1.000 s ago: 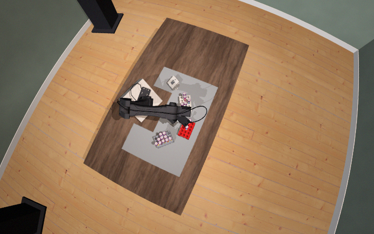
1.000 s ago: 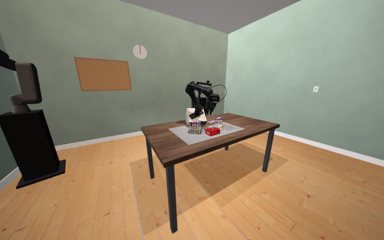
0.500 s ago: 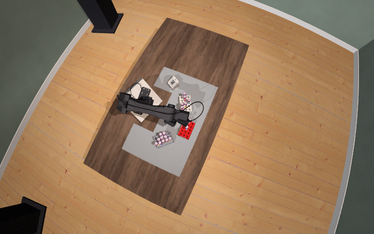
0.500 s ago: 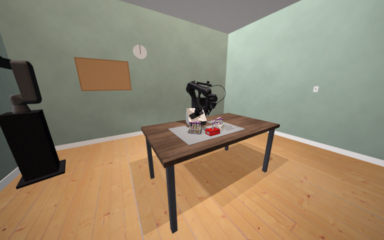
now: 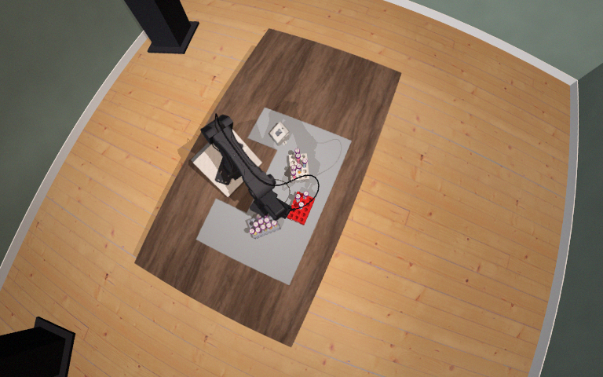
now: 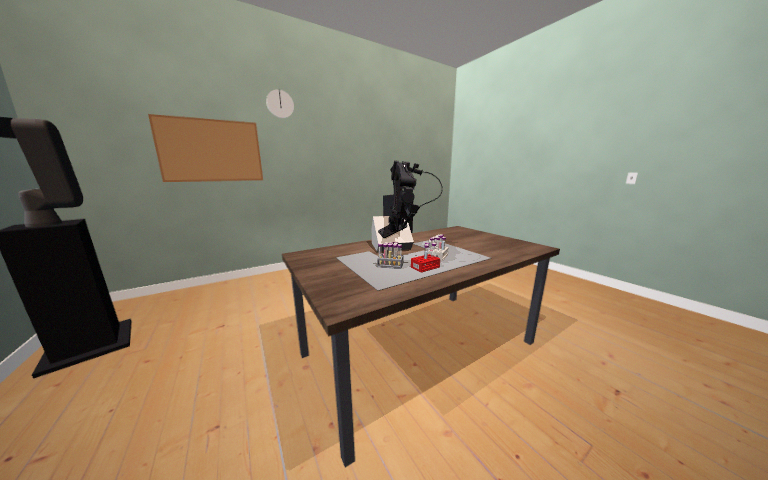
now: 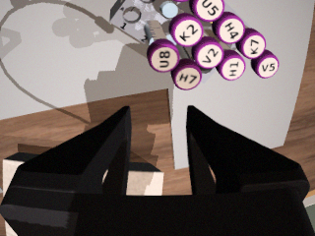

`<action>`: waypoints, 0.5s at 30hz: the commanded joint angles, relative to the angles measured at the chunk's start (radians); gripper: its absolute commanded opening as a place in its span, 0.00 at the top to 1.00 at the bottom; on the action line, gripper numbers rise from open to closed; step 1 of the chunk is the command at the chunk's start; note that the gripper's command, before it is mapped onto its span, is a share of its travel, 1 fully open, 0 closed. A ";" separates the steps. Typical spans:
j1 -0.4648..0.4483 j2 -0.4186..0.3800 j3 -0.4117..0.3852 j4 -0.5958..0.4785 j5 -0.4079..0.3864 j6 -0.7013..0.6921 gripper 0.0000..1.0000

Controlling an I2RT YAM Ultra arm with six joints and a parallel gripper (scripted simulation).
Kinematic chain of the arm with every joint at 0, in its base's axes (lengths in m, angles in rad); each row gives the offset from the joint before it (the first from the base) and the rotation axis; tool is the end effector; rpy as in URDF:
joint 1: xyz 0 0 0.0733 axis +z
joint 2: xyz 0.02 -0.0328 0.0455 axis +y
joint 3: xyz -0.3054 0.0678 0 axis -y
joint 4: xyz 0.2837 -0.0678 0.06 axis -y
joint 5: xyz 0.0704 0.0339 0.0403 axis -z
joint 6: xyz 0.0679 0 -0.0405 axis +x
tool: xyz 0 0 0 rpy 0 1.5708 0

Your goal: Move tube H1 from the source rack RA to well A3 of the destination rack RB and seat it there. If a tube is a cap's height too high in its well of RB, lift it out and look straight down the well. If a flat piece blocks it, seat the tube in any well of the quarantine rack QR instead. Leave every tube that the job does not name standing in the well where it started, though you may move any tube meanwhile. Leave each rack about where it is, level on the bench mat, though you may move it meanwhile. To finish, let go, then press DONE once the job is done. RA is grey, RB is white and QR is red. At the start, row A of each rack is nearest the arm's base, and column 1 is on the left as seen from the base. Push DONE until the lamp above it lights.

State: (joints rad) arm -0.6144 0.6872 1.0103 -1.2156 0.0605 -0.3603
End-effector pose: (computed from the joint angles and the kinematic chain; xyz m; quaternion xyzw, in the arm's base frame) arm 0.0967 -0.0719 0.3518 0.1294 0.9337 -0.1809 0.2805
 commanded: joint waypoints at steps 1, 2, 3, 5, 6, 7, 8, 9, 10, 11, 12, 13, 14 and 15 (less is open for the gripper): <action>-0.157 0.014 0.013 0.009 -0.172 -0.218 0.70; -0.210 0.022 0.015 0.009 -0.203 -0.259 0.70; -0.263 0.031 0.017 0.008 -0.234 -0.300 0.70; -0.365 0.055 0.023 0.006 -0.296 -0.382 0.70; -0.415 0.069 0.027 0.004 -0.327 -0.423 0.70; -0.463 0.084 0.032 0.001 -0.357 -0.465 0.70; -0.509 0.101 0.038 -0.003 -0.387 -0.505 0.70; -0.553 0.119 0.045 -0.007 -0.415 -0.545 0.70; -0.595 0.138 0.053 -0.012 -0.442 -0.584 0.70; -0.634 0.158 0.062 -0.018 -0.467 -0.622 0.70; -0.634 0.158 0.062 -0.018 -0.467 -0.622 0.70; -0.634 0.158 0.062 -0.018 -0.467 -0.622 0.70; -0.690 0.192 0.077 -0.039 -0.519 -0.686 0.70; -0.718 0.210 0.085 -0.043 -0.534 -0.714 0.70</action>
State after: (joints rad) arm -1.2667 0.8589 1.0443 -1.2339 -0.3637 -0.9272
